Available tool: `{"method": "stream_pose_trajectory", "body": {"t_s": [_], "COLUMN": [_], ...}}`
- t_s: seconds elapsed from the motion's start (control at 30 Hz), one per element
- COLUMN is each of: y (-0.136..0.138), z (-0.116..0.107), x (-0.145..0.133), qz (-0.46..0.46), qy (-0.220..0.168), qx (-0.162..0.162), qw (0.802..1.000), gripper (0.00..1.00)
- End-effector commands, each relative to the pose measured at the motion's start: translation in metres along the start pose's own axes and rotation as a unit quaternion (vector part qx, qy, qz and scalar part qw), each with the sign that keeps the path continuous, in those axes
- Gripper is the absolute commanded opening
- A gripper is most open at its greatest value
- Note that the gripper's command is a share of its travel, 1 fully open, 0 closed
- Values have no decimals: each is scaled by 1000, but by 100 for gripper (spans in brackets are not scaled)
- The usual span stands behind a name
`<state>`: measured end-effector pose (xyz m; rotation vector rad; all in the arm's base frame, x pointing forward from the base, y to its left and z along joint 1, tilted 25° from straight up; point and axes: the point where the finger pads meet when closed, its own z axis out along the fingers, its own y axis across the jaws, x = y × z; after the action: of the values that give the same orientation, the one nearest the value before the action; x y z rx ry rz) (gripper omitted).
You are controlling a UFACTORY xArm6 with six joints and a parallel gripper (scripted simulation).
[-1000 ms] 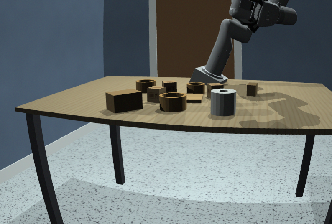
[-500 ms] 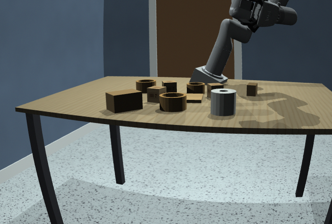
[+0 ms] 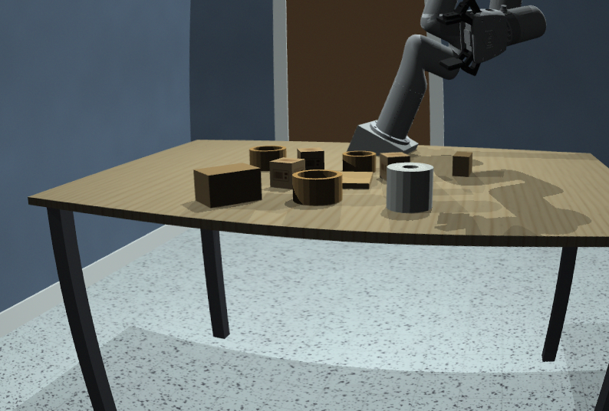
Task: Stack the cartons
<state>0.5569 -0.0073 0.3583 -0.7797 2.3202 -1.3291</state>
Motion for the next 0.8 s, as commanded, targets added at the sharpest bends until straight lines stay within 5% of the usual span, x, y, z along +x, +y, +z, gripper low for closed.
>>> {"method": "stream_pose_trajectory", "body": {"t_s": [0.0,0.4,0.47,0.5,0.77], "y": [41,163,163,170,215], "z": [12,42,42,44,56], "x": [12,37,37,39,50], "qz": [61,184,184,211,273], "qy": [9,31,31,36,47], "qx": [-125,-329,-329,-376,-479], "qw": [990,926,926,902,833], "gripper": [100,100,100,100,100]}}
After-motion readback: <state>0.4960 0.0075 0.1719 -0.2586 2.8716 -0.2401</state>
